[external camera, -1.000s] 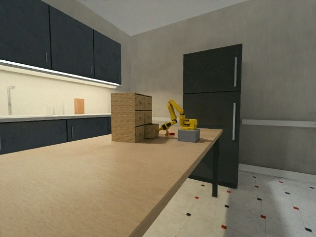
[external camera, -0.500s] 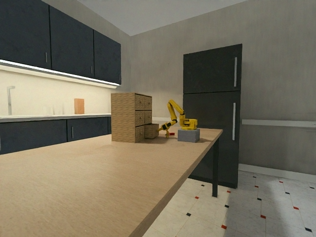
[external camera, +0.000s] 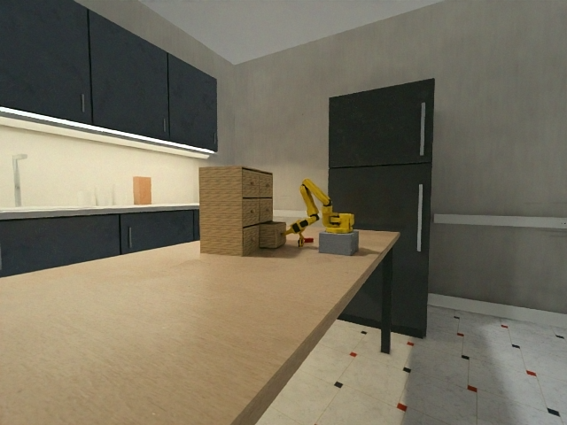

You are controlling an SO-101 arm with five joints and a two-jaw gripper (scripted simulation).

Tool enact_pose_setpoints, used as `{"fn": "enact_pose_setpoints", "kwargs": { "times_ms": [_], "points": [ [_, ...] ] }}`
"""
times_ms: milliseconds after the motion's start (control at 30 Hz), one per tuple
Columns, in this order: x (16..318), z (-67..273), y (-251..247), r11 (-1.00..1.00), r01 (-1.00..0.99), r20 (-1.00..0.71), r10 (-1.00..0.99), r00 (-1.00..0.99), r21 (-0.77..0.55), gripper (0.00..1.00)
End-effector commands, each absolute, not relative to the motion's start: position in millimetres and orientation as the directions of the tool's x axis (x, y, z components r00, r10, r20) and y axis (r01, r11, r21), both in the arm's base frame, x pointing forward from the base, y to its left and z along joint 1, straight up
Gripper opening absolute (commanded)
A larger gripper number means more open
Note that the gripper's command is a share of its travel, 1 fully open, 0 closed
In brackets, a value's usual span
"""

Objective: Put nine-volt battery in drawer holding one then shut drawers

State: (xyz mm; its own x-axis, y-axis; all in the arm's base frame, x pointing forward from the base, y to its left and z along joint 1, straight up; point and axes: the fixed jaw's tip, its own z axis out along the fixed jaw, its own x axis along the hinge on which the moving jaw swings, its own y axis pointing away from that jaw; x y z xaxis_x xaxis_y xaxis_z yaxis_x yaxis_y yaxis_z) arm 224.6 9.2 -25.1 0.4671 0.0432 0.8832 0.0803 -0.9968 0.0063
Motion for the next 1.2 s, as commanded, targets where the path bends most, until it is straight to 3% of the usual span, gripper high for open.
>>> {"fn": "enact_pose_setpoints", "kwargs": {
  "times_ms": [0, 633, 1167],
  "points": [
    [222.1, -24.2, 6.2, -0.998, 0.064, 0.885, 0.029, 0.464, -0.001, 0.00],
    [221.5, -24.2, 6.1, -0.998, 0.063, 0.885, 0.029, 0.464, -0.001, 0.00],
    [221.5, -24.2, 6.1, -0.998, 0.063, 0.885, 0.029, 0.464, -0.001, 0.12]
  ]
}}
